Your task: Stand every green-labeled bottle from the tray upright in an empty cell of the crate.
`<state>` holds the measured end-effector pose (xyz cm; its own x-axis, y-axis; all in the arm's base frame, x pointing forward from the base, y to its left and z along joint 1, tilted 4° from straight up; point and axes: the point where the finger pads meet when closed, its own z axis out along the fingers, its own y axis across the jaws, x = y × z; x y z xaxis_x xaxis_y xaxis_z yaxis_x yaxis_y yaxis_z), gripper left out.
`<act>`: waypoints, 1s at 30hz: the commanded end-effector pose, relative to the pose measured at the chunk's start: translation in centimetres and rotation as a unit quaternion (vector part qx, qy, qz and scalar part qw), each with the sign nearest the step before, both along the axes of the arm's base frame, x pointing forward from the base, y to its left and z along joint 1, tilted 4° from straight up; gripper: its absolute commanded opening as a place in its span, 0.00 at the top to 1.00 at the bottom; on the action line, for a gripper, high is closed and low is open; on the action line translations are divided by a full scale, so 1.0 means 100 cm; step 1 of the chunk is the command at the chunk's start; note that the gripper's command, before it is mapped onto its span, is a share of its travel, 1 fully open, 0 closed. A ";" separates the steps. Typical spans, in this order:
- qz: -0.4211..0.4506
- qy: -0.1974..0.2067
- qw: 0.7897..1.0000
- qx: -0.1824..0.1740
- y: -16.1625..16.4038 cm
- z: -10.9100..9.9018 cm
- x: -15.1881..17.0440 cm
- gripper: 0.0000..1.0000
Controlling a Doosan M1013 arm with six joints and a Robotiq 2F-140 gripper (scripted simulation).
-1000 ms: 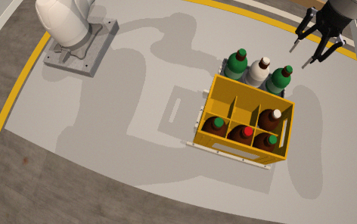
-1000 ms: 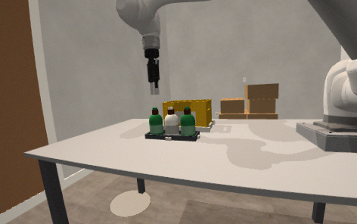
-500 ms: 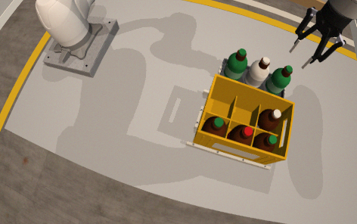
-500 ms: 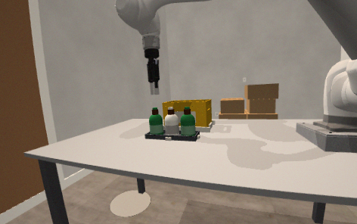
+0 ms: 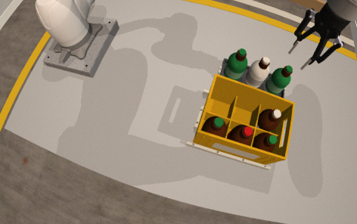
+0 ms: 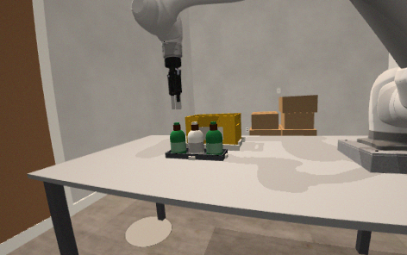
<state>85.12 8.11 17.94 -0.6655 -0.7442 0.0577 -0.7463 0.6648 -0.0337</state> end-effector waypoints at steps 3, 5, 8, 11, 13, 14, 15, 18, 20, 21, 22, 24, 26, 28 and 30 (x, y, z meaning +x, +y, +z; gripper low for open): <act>-0.003 0.002 1.000 0.002 0.003 -0.011 0.000 0.62; -0.003 0.002 1.000 0.002 0.002 -0.012 0.000 0.62; -0.003 0.002 1.000 0.002 0.002 -0.016 0.000 0.62; -0.003 0.002 1.000 0.002 0.002 -0.021 -0.001 0.62; -0.003 0.002 1.000 0.002 0.002 -0.024 -0.001 0.62; -0.003 0.002 1.000 0.002 0.002 -0.025 -0.001 0.62; -0.003 0.002 1.000 0.002 0.002 -0.026 -0.001 0.62; -0.003 0.002 1.000 0.002 0.001 -0.030 -0.001 0.62; -0.003 0.002 1.000 0.002 0.001 -0.031 -0.001 0.62; -0.003 0.002 1.000 0.002 0.001 -0.031 -0.001 0.62; -0.003 0.002 1.000 0.002 0.001 -0.033 -0.001 0.62; -0.003 0.002 1.000 0.002 0.001 -0.035 -0.001 0.62; -0.003 0.002 1.000 0.002 0.001 -0.036 -0.001 0.62; -0.003 0.002 1.000 0.002 0.001 -0.038 -0.001 0.62; -0.003 0.002 1.000 0.002 0.001 -0.039 -0.001 0.62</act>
<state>85.09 8.15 14.68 -0.6640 -0.7455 0.0571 -0.7476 0.6633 -0.0327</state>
